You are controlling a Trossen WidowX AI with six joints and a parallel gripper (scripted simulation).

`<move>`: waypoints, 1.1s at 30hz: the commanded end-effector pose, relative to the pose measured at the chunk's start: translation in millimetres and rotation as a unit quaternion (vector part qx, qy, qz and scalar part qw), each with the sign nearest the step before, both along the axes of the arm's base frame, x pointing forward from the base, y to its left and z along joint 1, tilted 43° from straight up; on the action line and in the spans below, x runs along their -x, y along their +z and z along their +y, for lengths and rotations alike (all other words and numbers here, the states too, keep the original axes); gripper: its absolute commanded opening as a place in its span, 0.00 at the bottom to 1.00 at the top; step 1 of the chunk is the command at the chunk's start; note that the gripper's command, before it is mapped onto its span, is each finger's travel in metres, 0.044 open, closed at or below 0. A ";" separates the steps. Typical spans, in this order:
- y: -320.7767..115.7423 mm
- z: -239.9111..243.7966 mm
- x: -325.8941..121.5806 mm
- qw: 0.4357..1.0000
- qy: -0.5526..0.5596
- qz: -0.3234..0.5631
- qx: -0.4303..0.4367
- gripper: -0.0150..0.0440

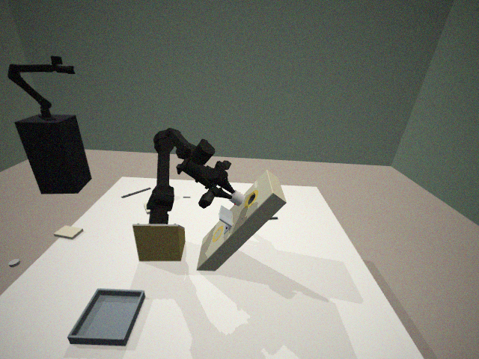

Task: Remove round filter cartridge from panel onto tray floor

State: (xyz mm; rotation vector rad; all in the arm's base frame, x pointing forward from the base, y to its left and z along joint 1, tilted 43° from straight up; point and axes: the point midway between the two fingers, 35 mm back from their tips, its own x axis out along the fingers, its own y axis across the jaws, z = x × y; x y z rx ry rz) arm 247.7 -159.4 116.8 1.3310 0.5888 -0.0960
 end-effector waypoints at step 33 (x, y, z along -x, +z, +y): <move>-25.8 29.5 17.2 1.000 0.002 -0.005 0.006 0.42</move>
